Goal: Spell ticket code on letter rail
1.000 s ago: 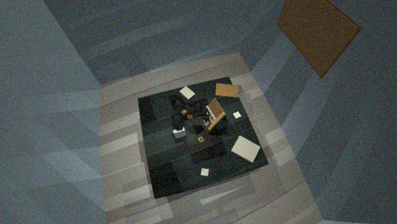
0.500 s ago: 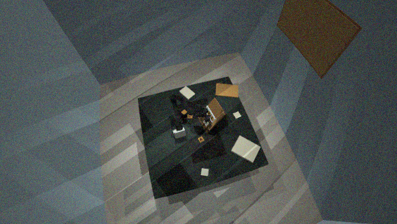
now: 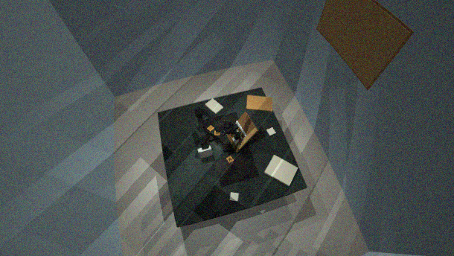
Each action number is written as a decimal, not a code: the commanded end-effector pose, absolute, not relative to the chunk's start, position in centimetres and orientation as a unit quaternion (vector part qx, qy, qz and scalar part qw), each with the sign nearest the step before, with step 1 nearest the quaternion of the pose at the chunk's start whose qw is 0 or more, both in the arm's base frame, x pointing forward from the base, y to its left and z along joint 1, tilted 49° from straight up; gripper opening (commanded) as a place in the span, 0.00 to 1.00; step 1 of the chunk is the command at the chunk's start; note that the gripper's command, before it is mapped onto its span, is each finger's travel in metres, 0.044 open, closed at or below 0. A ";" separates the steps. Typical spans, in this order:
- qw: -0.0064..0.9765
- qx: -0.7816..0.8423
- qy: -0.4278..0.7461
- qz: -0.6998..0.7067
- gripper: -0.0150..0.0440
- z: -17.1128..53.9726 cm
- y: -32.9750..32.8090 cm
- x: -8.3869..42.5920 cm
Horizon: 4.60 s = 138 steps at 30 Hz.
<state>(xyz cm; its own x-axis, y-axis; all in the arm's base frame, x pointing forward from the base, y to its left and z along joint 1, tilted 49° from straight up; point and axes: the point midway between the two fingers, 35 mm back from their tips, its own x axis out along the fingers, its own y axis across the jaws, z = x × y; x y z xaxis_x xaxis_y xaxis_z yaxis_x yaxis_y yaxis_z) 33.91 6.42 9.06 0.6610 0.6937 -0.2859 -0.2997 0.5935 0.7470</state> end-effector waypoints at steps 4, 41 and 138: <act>0.845 0.341 0.287 0.295 0.65 9.1 6.4 33.8; 0.846 0.339 0.288 0.295 0.75 9.6 4.1 31.8; 0.698 0.217 0.557 0.394 0.25 13.4 6.5 33.5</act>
<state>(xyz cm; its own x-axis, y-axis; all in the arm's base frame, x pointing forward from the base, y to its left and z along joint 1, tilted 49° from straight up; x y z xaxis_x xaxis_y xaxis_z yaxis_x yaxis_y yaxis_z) 33.34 6.39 13.50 0.0661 0.7932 -0.6053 -0.3123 0.5926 0.7424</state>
